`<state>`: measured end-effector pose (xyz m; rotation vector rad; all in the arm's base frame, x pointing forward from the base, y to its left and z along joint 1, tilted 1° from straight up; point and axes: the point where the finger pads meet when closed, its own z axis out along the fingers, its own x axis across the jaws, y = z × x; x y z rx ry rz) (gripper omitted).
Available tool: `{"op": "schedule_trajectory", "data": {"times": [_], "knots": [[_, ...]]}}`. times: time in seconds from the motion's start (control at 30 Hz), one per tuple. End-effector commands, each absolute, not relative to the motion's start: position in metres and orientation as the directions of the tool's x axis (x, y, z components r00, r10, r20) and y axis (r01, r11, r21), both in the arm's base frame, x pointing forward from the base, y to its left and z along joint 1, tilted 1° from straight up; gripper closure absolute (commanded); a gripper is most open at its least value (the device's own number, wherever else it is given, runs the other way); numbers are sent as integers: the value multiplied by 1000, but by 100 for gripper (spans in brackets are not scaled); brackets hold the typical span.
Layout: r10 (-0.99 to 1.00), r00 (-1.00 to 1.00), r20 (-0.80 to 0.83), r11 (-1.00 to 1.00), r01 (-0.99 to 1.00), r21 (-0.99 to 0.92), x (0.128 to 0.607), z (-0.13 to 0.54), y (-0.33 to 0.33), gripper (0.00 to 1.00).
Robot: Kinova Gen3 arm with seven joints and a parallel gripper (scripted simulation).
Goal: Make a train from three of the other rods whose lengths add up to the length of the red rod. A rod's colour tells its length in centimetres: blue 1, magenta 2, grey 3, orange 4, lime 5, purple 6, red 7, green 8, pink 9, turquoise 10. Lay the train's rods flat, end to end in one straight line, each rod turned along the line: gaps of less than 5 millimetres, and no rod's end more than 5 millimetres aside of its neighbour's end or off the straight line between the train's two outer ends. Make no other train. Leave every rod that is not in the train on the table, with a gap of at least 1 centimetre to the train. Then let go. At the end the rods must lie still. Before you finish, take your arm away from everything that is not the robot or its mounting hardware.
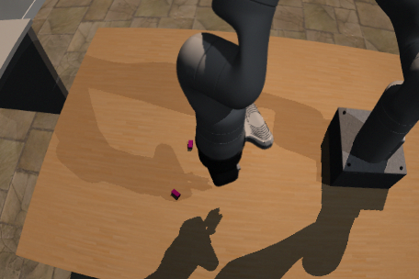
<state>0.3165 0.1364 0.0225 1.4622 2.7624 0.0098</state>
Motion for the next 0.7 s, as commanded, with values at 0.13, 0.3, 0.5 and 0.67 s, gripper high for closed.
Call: {"op": "schedule_trajectory", "data": {"times": [0.13,0.3,0.5,0.67], "knots": [[826,-564,-11,564,826,11,316,6,137,76],[826,-564,-11,564,826,11,316,-7,137,76],[826,-564,-11,564,826,11,316,-34,137,76],[826,-564,-11,564,826,11,317,-52,137,76]]}}
